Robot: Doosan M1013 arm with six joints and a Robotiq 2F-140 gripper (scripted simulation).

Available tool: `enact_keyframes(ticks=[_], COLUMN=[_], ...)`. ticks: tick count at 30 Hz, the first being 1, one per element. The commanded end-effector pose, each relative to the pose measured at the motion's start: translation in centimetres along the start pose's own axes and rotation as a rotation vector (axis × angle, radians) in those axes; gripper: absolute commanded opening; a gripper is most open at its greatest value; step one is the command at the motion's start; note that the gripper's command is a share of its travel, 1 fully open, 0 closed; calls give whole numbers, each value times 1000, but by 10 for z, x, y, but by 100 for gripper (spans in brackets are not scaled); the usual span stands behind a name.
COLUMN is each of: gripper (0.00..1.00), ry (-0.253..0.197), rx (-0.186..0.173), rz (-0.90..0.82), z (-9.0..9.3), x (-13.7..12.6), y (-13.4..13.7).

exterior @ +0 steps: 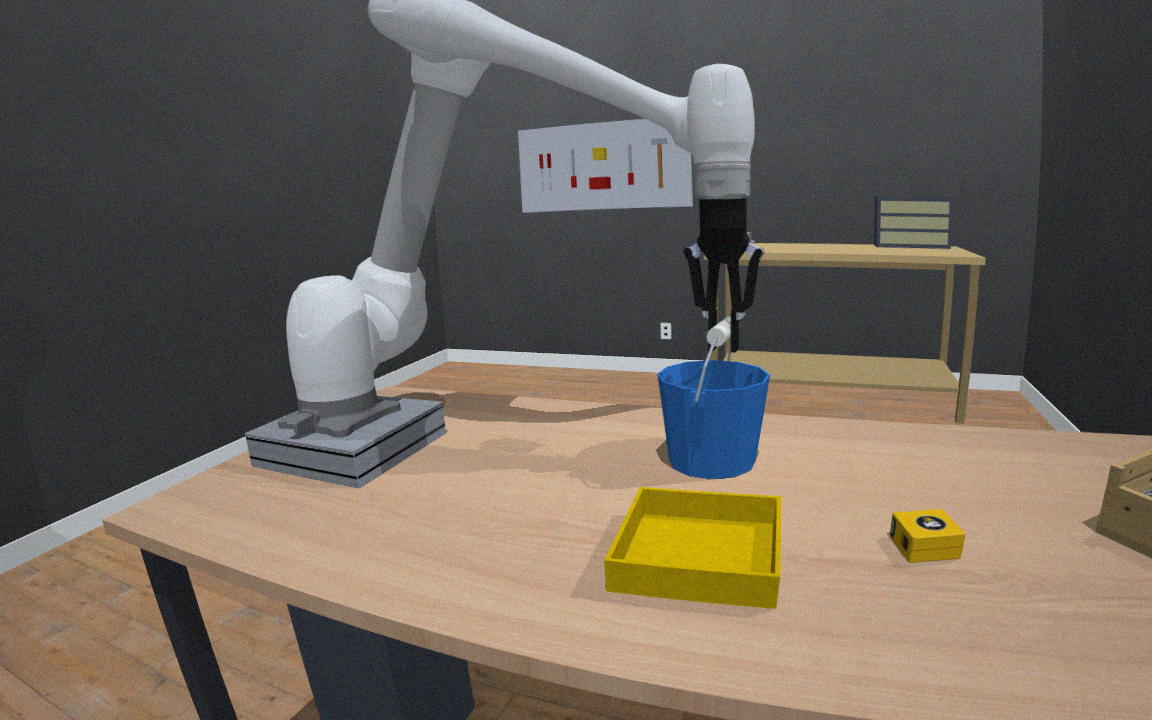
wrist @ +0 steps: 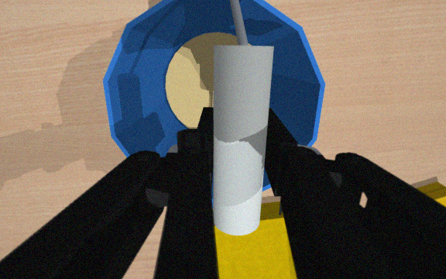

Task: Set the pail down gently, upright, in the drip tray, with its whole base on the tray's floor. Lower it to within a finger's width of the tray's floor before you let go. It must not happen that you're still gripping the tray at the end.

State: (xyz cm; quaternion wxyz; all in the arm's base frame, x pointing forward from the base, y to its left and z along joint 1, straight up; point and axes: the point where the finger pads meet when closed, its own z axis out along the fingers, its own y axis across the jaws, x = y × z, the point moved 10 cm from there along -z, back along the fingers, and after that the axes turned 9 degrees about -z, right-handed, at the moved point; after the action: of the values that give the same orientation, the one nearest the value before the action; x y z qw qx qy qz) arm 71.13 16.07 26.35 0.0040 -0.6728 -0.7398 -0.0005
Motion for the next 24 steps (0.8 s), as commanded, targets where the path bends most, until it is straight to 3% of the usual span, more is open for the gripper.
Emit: enact_keyframes(ticks=[1,24], gripper=[10,10], ry=[1,1], rx=[-2,-2], rz=[0,0], z=[-2,-20], x=[0,0], y=[0,0])
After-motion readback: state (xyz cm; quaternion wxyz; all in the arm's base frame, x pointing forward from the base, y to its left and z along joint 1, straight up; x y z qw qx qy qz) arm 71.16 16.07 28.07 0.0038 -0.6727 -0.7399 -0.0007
